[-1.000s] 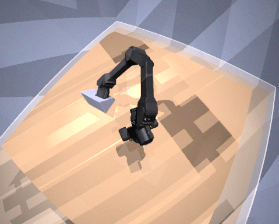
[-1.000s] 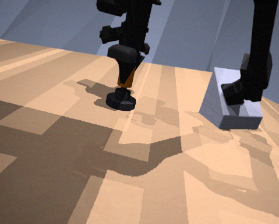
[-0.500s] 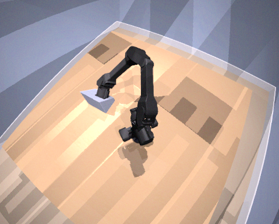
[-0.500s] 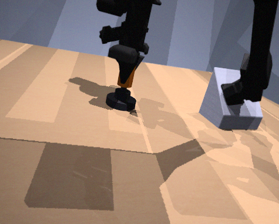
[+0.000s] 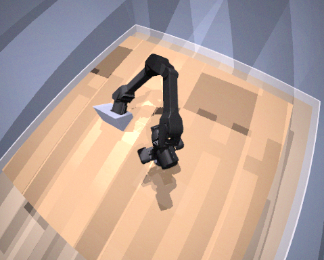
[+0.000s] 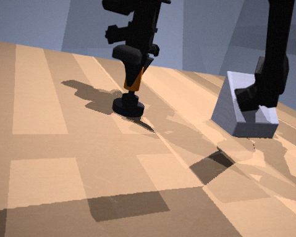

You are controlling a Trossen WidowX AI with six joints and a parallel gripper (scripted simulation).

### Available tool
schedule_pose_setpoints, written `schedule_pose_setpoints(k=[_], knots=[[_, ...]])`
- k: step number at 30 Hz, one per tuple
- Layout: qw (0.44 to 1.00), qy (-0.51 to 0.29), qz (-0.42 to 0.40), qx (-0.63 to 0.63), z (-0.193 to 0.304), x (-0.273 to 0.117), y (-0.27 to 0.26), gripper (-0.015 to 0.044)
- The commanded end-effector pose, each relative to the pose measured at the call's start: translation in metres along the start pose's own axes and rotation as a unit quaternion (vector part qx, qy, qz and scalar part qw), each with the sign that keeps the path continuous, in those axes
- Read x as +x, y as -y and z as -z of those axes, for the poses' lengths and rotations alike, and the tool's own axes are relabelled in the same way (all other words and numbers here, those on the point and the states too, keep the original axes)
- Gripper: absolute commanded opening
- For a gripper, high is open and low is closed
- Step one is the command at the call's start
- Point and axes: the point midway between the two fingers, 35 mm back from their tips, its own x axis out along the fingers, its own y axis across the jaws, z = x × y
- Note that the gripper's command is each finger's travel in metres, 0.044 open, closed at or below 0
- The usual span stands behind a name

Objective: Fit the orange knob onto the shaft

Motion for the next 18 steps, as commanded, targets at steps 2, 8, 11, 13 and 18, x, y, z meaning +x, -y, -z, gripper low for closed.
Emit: schedule_pose_setpoints(k=[2,8,11,13,18], knots=[[1.000,-0.002,0.001,0.004,0.0013,0.0027,0.0007,0.0000],[1.000,-0.002,0.001,0.004,0.0035,0.0005,-0.0008,0.0000],[1.000,-0.002,0.001,0.004,0.0035,-0.0008,-0.0018,0.0000],[1.000,-0.002,0.001,0.004,0.0033,-0.0013,-0.0022,0.0000],[1.000,-0.002,0.001,0.004,0.0017,-0.0011,-0.0025,0.0000]])
